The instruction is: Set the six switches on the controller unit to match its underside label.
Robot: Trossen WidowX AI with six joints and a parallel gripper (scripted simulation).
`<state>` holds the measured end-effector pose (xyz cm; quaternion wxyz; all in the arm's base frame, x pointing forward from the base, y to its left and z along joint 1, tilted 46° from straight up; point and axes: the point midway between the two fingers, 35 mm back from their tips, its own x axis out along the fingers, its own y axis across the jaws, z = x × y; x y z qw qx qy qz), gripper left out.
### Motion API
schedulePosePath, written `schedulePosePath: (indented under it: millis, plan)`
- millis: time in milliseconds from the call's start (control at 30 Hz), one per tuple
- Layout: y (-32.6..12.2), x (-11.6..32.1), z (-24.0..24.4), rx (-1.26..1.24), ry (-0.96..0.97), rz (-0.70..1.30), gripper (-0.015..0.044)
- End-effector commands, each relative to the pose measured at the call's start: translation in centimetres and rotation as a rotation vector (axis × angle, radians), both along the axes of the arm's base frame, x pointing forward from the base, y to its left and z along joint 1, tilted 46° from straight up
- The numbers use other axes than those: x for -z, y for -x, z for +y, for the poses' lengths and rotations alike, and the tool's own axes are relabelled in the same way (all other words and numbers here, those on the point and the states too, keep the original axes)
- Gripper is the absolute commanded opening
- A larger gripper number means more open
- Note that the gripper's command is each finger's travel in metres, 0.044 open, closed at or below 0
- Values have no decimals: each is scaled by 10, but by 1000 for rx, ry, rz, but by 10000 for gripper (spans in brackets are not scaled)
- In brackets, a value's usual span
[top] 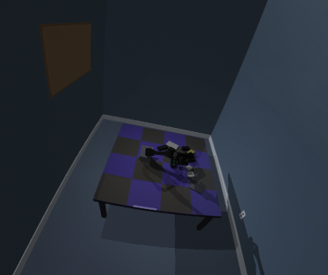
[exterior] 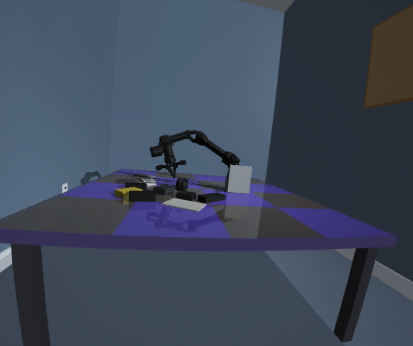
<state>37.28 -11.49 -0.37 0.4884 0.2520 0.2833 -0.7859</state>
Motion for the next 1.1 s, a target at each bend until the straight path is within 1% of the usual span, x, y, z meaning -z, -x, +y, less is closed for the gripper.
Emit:
schedulePosePath:
  millis: [0,667,1067]
  plan:
    - [1,5,-3,-10,2,8,0]
    - [5,27,-27,-9,5,9,0]
    - [8,28,-27,-9,5,9,0]
